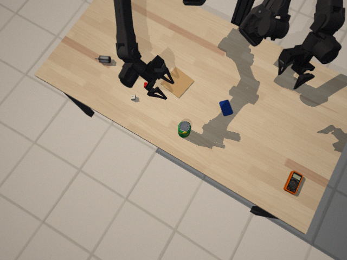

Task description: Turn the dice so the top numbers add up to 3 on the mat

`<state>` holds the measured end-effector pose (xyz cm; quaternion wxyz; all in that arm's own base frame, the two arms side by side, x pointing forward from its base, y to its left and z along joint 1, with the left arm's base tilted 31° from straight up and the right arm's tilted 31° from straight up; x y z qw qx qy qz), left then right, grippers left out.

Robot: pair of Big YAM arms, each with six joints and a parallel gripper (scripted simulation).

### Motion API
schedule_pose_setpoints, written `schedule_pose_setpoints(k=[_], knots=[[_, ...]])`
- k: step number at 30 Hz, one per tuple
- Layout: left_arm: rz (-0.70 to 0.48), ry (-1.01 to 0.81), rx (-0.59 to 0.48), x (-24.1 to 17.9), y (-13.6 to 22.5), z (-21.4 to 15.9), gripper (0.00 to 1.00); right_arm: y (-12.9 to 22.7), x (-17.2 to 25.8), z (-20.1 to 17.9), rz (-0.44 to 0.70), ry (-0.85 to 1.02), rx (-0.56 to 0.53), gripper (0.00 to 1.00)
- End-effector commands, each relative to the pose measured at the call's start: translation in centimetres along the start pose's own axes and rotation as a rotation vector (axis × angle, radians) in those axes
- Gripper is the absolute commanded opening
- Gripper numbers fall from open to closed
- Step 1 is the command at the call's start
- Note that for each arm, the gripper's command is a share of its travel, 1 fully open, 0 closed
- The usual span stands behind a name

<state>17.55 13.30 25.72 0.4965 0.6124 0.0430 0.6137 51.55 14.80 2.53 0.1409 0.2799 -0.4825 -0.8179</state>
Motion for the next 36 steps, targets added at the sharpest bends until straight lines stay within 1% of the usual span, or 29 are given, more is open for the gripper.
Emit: schedule_pose_setpoints(k=[1, 8, 10, 12, 15, 25, 27, 31, 36], knots=[[-0.051, -0.037, -0.072, -0.1, -2.6, 2.4, 1.0, 1.3, 1.1, -1.7, -0.038, -0.279, 0.055, 1.0], [-0.13, -0.078, -0.171, -0.4, -5.7, 5.8, 1.0, 1.7, 3.0, -3.9, -0.061, -0.526, 0.123, 1.0], [-0.13, -0.078, -0.171, -0.4, -5.7, 5.8, 1.0, 1.7, 3.0, -3.9, -0.061, -0.526, 0.123, 1.0], [-0.154, -0.089, -0.192, -0.8, -6.6, 6.6, 1.0, 1.8, 3.6, -4.4, -0.072, -0.615, 0.138, 1.0], [-0.211, -0.113, -0.243, -2.0, -8.6, 8.3, 1.0, 2.1, 4.8, -5.6, -0.094, -0.766, 0.176, 1.0], [-0.334, -0.165, -0.357, -5.3, -12.5, 12.1, 1.0, 2.4, 7.9, -8.1, -0.156, -1.114, 0.253, 1.0], [-0.334, -0.165, -0.357, -5.3, -12.5, 12.1, 1.0, 2.4, 7.9, -8.1, -0.156, -1.114, 0.253, 1.0], [-0.406, -0.19, -0.404, -7.9, -14.4, 13.4, 1.0, 2.8, 9.4, -9.2, -0.205, -1.303, 0.286, 1.0], [-0.469, -0.211, -0.46, -10.2, -16.0, 15.1, 1.0, 3.0, 11.2, -10.3, -0.253, -1.474, 0.322, 1.0]])
Point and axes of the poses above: on each arm, the point where the finger pads meet when closed, its own y axis back along the fingers, its own x axis across the jaws, z = x × y, the point moved 4 cm from there along y, back along the fingers, and after that the axes turned 13 degrees about y, right-handed, at the moved point
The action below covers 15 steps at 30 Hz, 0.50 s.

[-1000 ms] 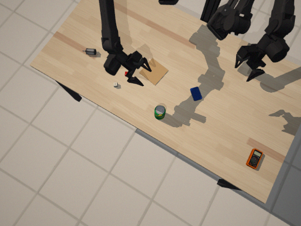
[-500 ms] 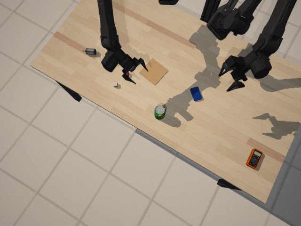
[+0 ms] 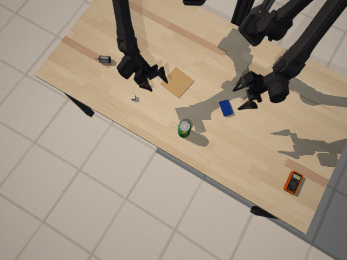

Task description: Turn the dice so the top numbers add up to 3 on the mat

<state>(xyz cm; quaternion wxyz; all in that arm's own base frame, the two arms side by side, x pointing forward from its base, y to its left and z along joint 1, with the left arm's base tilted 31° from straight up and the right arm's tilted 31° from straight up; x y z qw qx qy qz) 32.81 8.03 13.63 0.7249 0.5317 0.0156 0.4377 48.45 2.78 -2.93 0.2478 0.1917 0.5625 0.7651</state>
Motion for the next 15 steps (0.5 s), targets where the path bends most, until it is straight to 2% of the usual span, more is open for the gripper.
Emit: schedule_pose_setpoints(k=[1, 6, 8, 15], knots=[[-0.052, -0.057, -0.078, -0.4, -4.2, 2.2, 1.0, 1.0, -1.5, -2.0, -0.093, -0.307, -0.003, 1.0], [-0.12, -0.077, -0.127, -2.2, -6.9, 2.9, 1.0, 0.9, -1.9, -3.9, -0.133, -0.492, 0.011, 1.0], [-0.12, -0.077, -0.127, -2.2, -6.9, 2.9, 1.0, 0.9, -1.9, -3.9, -0.133, -0.492, 0.011, 1.0], [-0.239, -0.102, -0.201, -6.2, -11.0, 3.5, 1.0, 1.0, -2.3, -7.0, -0.207, -0.79, 0.018, 1.0]])
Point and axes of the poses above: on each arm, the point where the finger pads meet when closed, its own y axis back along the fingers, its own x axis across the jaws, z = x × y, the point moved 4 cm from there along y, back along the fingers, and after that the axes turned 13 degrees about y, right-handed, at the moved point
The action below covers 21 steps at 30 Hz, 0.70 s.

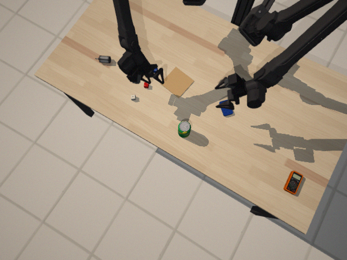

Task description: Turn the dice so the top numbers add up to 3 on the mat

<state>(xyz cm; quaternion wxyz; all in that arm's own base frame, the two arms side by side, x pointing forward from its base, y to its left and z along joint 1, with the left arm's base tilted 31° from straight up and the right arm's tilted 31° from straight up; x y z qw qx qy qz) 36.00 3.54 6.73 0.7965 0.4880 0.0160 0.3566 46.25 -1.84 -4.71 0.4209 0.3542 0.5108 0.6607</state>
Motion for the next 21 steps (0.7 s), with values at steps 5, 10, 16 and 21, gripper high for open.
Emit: schedule_pose_setpoints(k=[5, 10, 16, 21], knots=[[-0.121, -0.068, -0.108, -3.1, -6.5, 1.5, 1.0, 0.7, -3.0, -2.5, -0.115, -0.459, -0.036, 1.0], [-0.164, -0.076, -0.135, -4.5, -8.0, 1.5, 1.0, 0.7, -3.6, -3.5, -0.141, -0.57, -0.041, 1.0], [-0.271, -0.089, -0.192, -8.6, -11.1, 1.0, 1.0, 0.8, -4.9, -5.7, -0.204, -0.835, -0.064, 1.0], [-0.334, -0.101, -0.235, -11.0, -13.0, 0.9, 1.0, 0.6, -5.7, -7.5, -0.246, -1.007, -0.079, 1.0]])
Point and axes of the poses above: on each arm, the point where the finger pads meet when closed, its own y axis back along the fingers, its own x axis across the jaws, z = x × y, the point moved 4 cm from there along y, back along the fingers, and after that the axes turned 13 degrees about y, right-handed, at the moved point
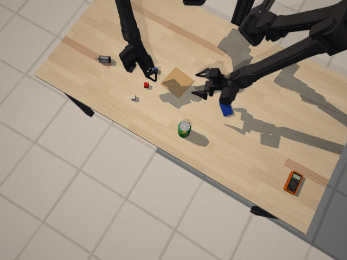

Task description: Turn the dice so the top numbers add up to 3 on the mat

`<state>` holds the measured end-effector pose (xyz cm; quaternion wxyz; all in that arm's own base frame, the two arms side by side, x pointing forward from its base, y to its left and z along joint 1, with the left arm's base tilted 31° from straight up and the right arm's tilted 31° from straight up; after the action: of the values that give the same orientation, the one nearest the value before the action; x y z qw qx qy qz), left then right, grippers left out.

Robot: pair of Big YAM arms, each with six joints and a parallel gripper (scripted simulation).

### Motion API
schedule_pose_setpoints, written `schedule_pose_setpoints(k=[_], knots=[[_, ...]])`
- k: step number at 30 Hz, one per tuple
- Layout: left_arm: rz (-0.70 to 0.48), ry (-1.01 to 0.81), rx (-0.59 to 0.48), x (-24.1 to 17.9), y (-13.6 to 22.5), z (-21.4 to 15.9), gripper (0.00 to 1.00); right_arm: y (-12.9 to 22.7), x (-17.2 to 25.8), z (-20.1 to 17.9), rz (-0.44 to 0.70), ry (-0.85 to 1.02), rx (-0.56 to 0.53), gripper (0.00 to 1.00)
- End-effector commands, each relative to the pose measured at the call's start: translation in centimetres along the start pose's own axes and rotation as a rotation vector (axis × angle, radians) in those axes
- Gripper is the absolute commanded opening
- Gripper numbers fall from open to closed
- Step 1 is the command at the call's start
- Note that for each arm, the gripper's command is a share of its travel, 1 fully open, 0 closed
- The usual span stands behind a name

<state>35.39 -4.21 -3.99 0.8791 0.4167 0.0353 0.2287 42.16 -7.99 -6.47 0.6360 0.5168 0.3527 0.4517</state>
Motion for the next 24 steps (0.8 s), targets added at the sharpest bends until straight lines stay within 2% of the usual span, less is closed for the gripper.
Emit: schedule_pose_setpoints(k=[1, 4, 6, 12, 21, 24], knots=[[-0.067, -0.06, -0.059, -2.1, -4.0, 0.2, 1.0, 0.4, -2.3, 0.1, -0.047, -0.317, -0.061, 1.0], [-0.109, -0.063, -0.083, -3.6, -5.3, -0.2, 1.0, 0.3, -3.3, -0.3, -0.068, -0.428, -0.075, 1.0], [-0.109, -0.063, -0.083, -3.6, -5.3, -0.2, 1.0, 0.3, -3.3, -0.3, -0.068, -0.428, -0.075, 1.0], [-0.199, -0.063, -0.125, -7.2, -7.4, -1.2, 1.0, 0.3, -5.6, -1.4, -0.114, -0.69, -0.12, 1.0], [-0.263, -0.069, -0.165, -9.5, -9.1, -1.9, 1.0, 0.2, -8.4, -3.2, -0.169, -1.014, -0.185, 1.0], [-0.267, -0.069, -0.167, -9.7, -9.1, -1.9, 1.0, 0.3, -8.6, -3.2, -0.169, -1.053, -0.196, 1.0]])
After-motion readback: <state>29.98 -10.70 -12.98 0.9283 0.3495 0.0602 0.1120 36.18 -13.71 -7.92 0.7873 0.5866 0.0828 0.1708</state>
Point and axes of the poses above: on each arm, the point where the finger pads meet when closed, its own y axis back along the fingers, its own x axis across the jaws, z = x × y, the point moved 4 cm from there along y, back along the fingers, and after that the axes turned 13 degrees about y, right-handed, at the moved point
